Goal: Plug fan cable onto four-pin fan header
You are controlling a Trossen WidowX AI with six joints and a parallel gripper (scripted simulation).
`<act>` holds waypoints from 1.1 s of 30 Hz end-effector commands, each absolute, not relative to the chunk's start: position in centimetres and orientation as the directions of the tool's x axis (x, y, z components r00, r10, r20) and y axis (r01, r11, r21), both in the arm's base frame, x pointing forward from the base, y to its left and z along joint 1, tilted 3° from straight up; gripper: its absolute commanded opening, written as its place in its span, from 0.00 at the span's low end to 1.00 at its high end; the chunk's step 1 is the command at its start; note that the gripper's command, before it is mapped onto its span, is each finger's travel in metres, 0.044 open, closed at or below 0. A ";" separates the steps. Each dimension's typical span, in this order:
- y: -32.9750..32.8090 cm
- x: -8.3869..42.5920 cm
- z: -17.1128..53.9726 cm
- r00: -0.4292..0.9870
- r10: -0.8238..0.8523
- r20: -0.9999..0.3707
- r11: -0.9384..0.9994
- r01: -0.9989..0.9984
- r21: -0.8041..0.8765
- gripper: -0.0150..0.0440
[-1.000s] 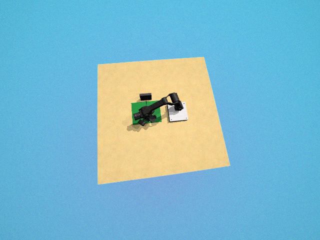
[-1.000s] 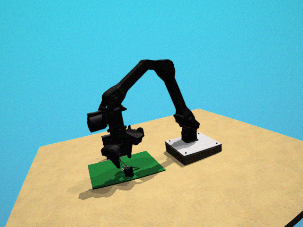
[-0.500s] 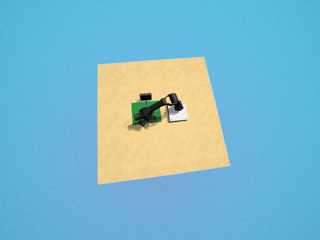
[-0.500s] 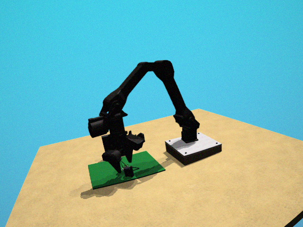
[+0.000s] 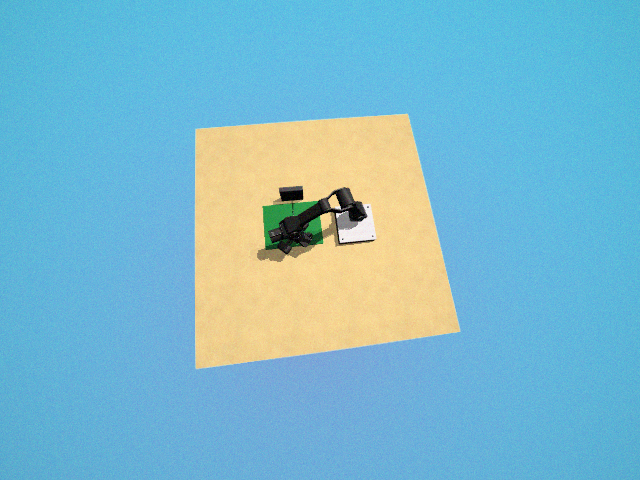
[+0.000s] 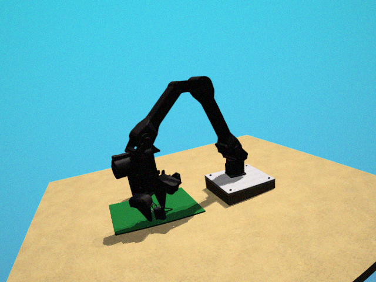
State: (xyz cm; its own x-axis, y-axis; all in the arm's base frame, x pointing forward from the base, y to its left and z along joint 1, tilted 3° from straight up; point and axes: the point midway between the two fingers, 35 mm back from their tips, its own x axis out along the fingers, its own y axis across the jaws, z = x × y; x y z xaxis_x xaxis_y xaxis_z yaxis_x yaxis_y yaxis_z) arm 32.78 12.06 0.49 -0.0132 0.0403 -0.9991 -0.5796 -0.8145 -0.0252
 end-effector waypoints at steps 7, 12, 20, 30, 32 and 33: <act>12.0 32.6 0.0 -0.018 0.039 -0.999 -0.815 -0.580 -0.021 0.96; 12.0 32.6 0.0 -0.018 0.039 -0.999 -0.815 -0.580 -0.021 0.73; 12.0 32.6 0.0 -0.018 0.039 -0.999 -0.815 -0.580 -0.021 0.58; 12.0 32.6 0.0 -0.018 0.039 -0.999 -0.815 -0.580 -0.021 0.46; 12.0 32.6 0.0 -0.018 0.039 -0.999 -0.815 -0.580 -0.021 0.44; 12.0 32.6 0.0 -0.018 0.039 -0.999 -0.815 -0.580 -0.021 0.43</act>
State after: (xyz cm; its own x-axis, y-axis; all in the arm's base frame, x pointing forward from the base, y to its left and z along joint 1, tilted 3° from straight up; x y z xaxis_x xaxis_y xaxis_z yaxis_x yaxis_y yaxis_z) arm 32.63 12.03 -0.01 -0.0186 0.0385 -0.9991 -0.5796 -0.8147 -0.0206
